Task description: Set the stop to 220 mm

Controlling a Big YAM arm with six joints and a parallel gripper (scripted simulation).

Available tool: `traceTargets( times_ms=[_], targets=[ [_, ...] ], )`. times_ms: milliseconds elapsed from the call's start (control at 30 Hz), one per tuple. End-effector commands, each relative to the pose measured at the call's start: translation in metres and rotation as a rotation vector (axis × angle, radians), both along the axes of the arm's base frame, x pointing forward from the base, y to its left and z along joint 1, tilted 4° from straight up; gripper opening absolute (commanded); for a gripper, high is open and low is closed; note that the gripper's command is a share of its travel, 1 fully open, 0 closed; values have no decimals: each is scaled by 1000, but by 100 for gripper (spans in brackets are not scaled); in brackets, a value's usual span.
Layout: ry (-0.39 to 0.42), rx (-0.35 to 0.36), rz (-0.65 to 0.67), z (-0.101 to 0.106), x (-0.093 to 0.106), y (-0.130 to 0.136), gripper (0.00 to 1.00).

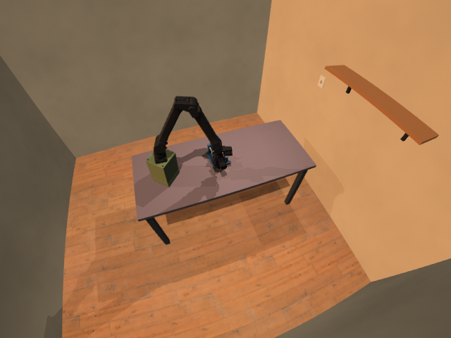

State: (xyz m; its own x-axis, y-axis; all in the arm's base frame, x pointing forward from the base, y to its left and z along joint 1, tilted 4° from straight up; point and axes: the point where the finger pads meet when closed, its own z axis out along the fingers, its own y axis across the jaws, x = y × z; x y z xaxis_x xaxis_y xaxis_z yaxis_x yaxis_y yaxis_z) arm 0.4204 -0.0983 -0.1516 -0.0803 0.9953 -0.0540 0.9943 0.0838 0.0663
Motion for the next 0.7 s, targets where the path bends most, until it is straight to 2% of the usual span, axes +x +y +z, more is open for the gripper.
traceTargets(
  times_ms=[0,167,400,500,667],
  targets=[
    [-16,-14,-5,24,8,-8,6],
    [-21,-14,-5,34,13,-5,6],
    [-21,-14,-11,36,12,-6,6],
    [-37,-17,-10,42,24,-5,6],
    [-40,-16,-4,52,32,-1,6]
  ],
)
